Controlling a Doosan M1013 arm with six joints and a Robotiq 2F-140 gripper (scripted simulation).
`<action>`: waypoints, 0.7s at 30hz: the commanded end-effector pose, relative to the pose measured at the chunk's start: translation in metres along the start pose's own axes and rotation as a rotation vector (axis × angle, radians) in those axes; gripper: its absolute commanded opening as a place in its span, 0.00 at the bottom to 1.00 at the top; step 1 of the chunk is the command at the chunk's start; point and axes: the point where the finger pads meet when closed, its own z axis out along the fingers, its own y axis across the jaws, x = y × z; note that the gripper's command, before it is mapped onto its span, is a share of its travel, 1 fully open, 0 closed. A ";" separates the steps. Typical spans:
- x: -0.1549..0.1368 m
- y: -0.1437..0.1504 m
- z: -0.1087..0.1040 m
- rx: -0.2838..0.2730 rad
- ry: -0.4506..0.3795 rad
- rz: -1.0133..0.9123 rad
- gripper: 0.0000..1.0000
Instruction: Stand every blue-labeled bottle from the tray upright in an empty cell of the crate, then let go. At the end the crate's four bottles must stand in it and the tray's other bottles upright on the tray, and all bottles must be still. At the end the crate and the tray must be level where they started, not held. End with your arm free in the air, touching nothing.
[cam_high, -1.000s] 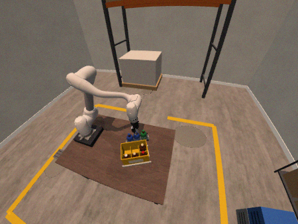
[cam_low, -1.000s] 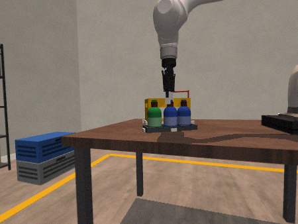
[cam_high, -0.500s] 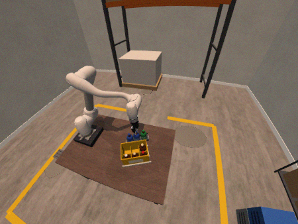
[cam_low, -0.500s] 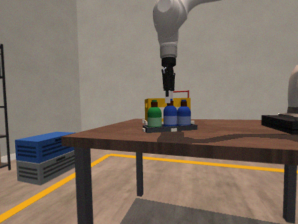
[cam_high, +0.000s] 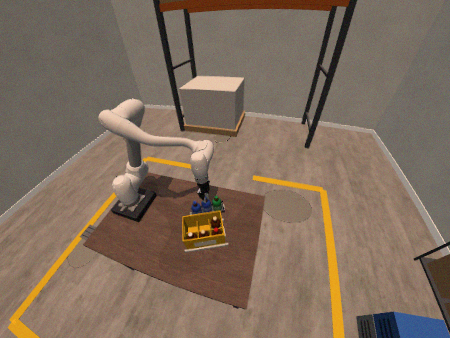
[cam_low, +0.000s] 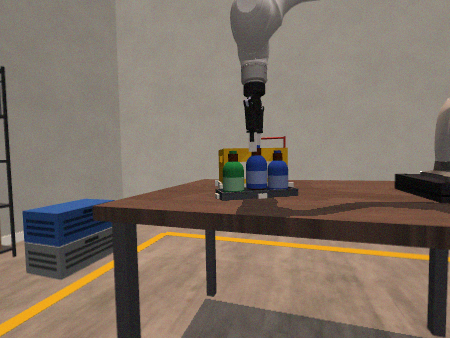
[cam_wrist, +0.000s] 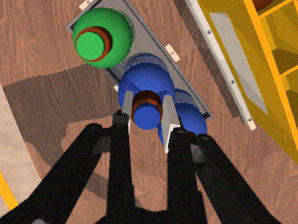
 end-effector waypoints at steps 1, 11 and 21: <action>0.000 0.000 -0.004 0.000 0.000 0.000 0.00; 0.002 0.000 -0.014 0.000 0.000 0.000 0.00; 0.002 0.000 -0.019 0.000 0.000 0.000 0.00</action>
